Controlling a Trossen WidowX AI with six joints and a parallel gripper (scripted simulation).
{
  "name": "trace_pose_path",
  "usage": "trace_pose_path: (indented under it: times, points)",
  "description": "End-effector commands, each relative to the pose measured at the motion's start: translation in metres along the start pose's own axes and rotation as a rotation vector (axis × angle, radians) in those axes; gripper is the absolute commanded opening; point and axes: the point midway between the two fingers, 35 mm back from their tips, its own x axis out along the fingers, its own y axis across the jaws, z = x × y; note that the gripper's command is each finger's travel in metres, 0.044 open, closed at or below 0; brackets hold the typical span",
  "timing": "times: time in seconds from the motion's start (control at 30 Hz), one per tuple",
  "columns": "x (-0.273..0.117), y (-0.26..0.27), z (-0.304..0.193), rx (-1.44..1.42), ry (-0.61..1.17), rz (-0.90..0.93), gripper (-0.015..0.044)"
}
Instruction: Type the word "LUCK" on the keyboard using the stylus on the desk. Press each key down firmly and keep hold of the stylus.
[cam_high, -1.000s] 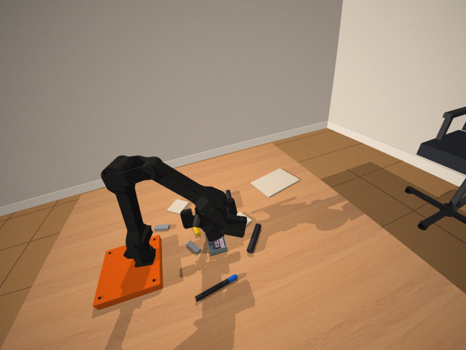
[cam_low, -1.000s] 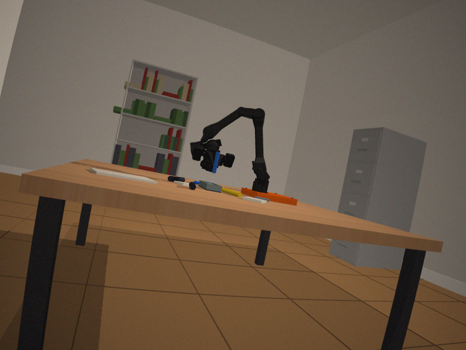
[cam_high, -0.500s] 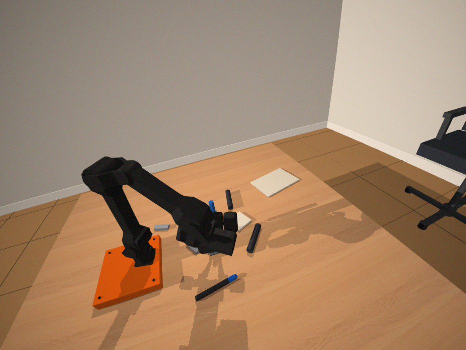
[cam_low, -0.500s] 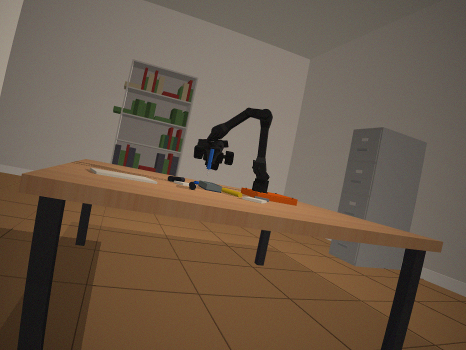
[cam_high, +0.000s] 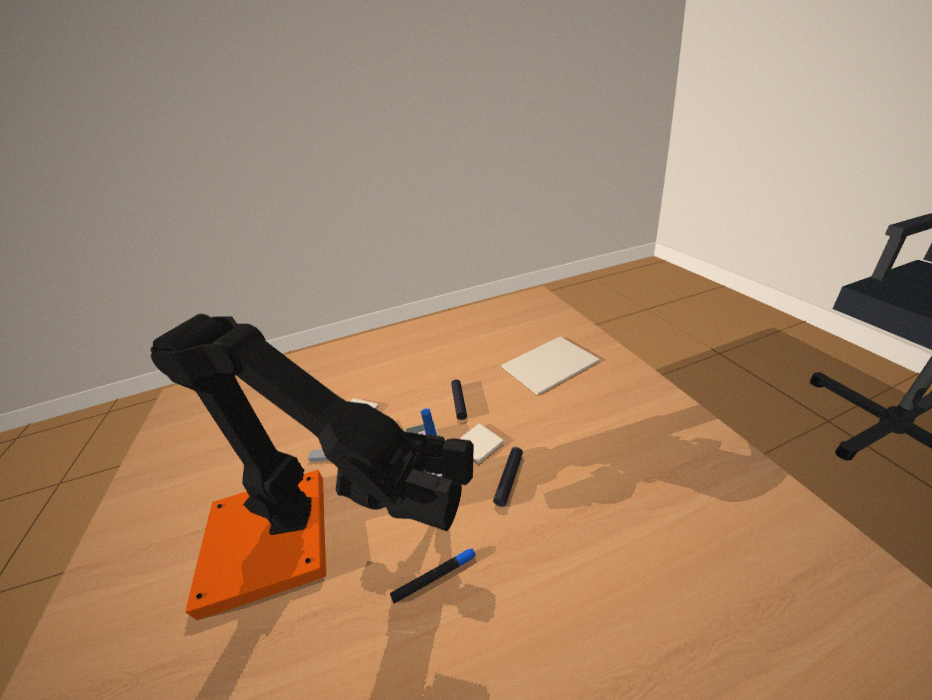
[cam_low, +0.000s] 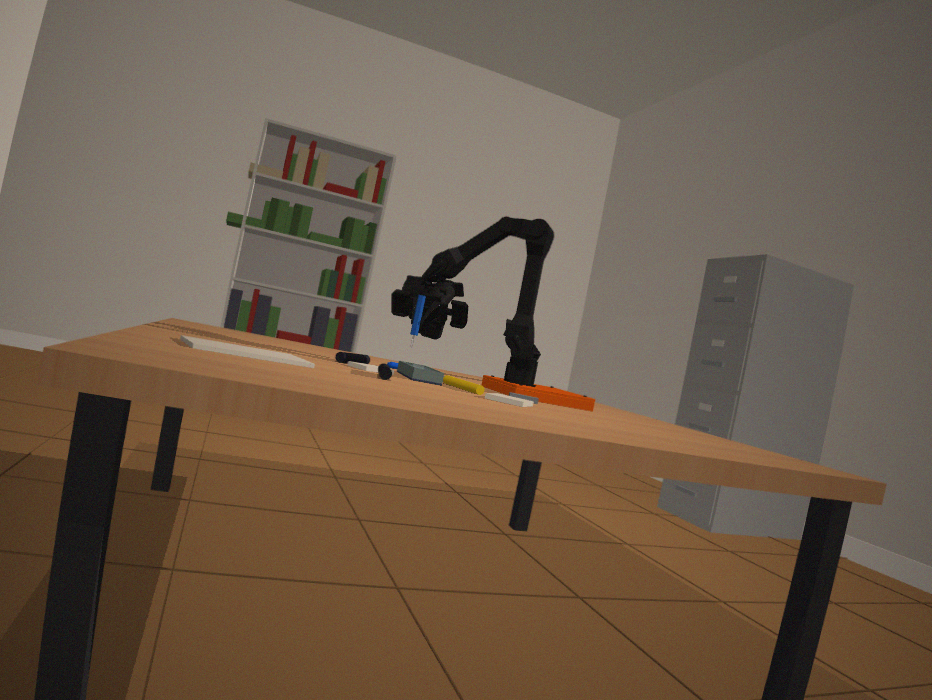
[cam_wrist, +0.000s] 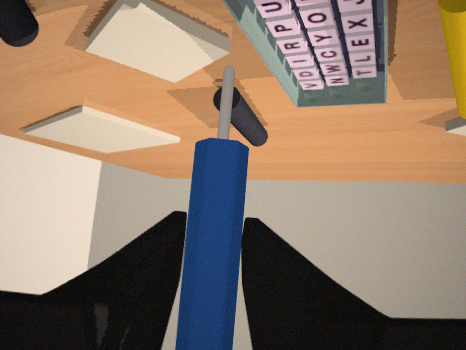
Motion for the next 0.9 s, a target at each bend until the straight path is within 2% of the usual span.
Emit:
trace_pose_path:
  times: [0.0, 0.43, 0.53, 0.87]
  points:
    - [0.004, 0.0, 0.006, 0.009, 0.007, 0.002, 0.0]
    - [0.016, -0.001, 0.027, 0.009, 0.007, 0.002, 0.0]
    - [0.017, 0.0, 0.029, 0.009, 0.007, 0.002, 0.0079]
    - [0.02, 0.001, 0.035, 0.009, 0.007, 0.002, 0.0081]
